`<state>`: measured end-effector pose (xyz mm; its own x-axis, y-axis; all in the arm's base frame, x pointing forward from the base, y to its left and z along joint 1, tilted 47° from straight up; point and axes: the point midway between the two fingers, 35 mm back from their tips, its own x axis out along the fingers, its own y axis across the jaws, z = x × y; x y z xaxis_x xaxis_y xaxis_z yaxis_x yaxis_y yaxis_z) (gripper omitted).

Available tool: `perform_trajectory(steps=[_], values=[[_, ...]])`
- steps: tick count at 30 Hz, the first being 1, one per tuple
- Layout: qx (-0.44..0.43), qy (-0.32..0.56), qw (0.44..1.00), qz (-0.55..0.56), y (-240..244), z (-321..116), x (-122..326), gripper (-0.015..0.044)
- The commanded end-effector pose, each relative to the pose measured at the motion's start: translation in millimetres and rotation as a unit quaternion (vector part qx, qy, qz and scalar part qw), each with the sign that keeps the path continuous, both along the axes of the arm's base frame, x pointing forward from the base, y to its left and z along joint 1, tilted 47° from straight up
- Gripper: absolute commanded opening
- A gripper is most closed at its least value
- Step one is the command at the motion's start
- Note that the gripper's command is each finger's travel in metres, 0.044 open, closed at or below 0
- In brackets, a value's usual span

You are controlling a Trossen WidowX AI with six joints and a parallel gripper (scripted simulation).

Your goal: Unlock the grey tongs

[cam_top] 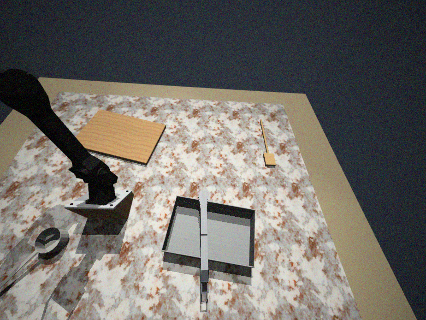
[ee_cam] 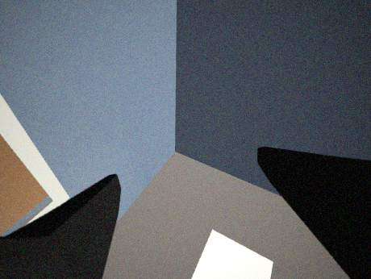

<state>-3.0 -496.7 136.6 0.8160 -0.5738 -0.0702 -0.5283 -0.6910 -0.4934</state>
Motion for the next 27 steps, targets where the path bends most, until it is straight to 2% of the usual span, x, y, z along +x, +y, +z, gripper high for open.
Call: perform_trajectory(steps=[1,3,5,9,14,23,27], values=[[0.009,-0.005,1.000,0.001,0.1,-0.8,2.7,0.0374],[0.054,-0.030,0.998,0.007,0.9,-5.2,15.1,0.0321],[0.136,-0.072,0.988,0.016,3.0,-13.7,36.6,0.0269],[0.321,-0.147,0.935,0.021,15.6,-32.5,87.6,0.0260],[0.567,-0.227,0.792,0.009,40.6,-59.6,152.0,0.0260],[0.777,-0.260,0.571,-0.043,82.1,-88.6,216.3,0.0260],[0.849,-0.261,0.452,-0.084,105.8,-102.1,242.8,0.0260]])
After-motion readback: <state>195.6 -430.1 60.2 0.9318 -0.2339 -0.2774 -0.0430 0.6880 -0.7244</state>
